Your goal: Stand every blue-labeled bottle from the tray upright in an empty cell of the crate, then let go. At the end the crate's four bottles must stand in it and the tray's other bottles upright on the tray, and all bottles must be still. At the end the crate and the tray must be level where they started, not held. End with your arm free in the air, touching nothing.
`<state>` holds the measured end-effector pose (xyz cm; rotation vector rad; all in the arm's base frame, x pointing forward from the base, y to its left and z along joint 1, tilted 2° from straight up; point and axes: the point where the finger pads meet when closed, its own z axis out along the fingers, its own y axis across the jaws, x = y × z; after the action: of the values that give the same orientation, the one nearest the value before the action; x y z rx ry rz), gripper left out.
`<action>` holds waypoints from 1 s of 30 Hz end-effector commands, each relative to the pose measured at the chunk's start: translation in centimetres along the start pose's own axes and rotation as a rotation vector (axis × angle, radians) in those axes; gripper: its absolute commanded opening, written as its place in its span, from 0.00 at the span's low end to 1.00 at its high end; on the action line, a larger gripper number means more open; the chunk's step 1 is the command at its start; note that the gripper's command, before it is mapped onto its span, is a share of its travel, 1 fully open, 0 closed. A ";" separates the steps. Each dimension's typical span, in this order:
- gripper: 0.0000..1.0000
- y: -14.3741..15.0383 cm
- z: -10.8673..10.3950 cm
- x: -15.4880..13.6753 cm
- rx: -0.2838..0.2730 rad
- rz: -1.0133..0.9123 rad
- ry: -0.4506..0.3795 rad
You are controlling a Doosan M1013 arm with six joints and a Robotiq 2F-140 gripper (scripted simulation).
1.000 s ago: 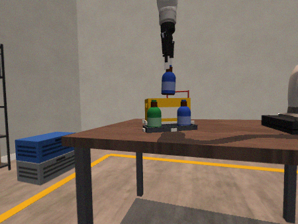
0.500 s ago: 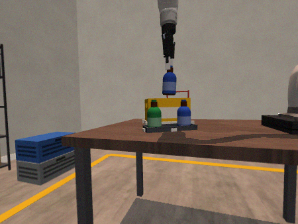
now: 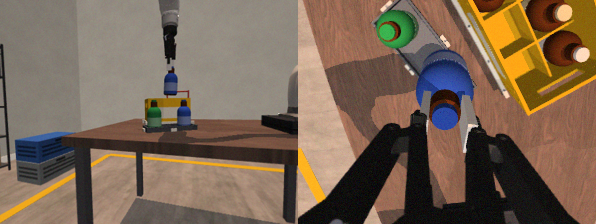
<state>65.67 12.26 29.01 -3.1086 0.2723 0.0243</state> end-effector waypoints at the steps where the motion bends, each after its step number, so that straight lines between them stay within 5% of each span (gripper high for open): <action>1: 0.00 0.4 0.0 0.0 0.000 0.000 0.000; 30: 0.00 6.4 0.0 0.3 0.000 0.000 0.000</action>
<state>64.93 6.50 28.89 -3.1086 0.2724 0.0244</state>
